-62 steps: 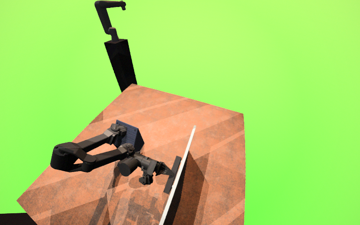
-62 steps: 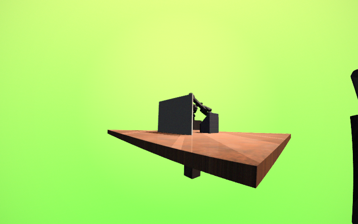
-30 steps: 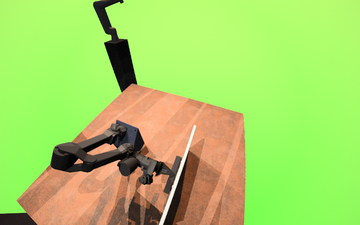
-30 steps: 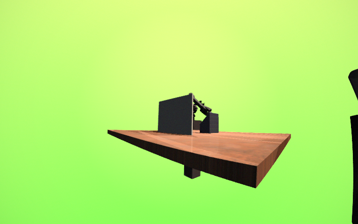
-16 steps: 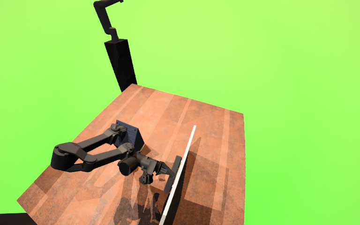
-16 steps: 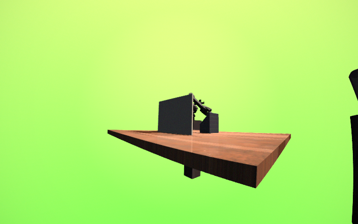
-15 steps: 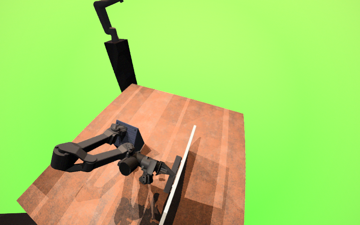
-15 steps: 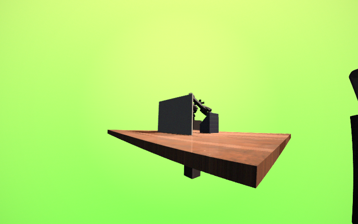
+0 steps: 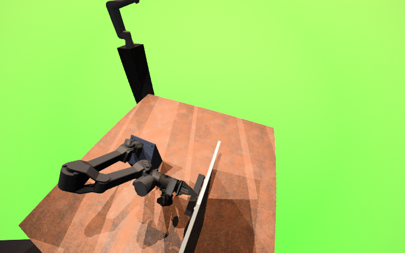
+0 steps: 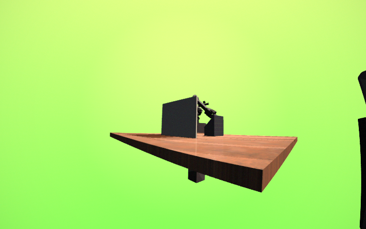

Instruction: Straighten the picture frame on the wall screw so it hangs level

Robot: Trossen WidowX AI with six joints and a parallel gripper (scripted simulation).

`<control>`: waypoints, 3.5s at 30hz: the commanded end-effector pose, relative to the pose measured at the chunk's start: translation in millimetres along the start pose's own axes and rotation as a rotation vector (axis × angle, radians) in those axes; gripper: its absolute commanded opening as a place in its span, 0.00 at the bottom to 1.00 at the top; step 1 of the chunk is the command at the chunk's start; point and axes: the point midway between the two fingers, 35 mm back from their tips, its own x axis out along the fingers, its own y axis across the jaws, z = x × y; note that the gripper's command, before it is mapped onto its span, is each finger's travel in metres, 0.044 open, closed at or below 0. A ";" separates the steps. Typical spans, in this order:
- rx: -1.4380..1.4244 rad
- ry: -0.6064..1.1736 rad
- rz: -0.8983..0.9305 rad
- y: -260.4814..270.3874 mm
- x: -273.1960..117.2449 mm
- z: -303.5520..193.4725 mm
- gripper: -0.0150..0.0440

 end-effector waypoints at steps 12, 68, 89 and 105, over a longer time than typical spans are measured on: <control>-0.004 0.002 0.006 0.7 0.0 -1.5 0.25; -0.124 0.000 0.007 -6.1 0.0 -0.6 0.25; -0.234 0.000 0.007 -6.9 0.1 -0.8 0.25; -0.274 0.000 0.006 -7.2 0.1 -0.9 0.48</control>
